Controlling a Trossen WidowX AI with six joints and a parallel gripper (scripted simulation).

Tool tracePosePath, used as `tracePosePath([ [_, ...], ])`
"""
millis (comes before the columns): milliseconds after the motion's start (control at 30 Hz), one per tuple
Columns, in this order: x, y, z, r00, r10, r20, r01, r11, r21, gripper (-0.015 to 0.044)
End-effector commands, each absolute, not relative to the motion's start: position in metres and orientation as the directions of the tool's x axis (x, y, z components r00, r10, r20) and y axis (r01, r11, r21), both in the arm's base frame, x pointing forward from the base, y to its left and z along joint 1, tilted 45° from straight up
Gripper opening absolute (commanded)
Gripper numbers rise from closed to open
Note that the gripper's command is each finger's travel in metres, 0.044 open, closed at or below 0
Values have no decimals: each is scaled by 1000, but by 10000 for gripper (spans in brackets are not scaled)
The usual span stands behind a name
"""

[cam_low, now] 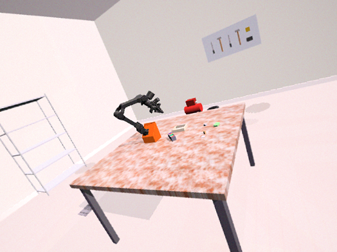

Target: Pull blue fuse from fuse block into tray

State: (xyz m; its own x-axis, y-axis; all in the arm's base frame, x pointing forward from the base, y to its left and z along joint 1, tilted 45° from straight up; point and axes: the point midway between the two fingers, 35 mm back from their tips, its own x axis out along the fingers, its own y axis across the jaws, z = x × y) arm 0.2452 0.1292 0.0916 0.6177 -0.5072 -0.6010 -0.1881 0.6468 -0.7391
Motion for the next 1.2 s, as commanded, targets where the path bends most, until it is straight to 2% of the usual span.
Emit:
tracePosePath([
  [0,260,97,67,459,-607,-648,-311,574,-758,66],
  [167,278,42,33,203,-697,-688,-497,532,-686,66],
  [300,279,-1,7,-4,-706,-709,-615,561,-555,66],
  [367,277,-14,-1,-63,-700,-712,-643,574,-507,66],
  [1167,274,-27,-13,-71,-699,-712,-647,575,-501,66],
])
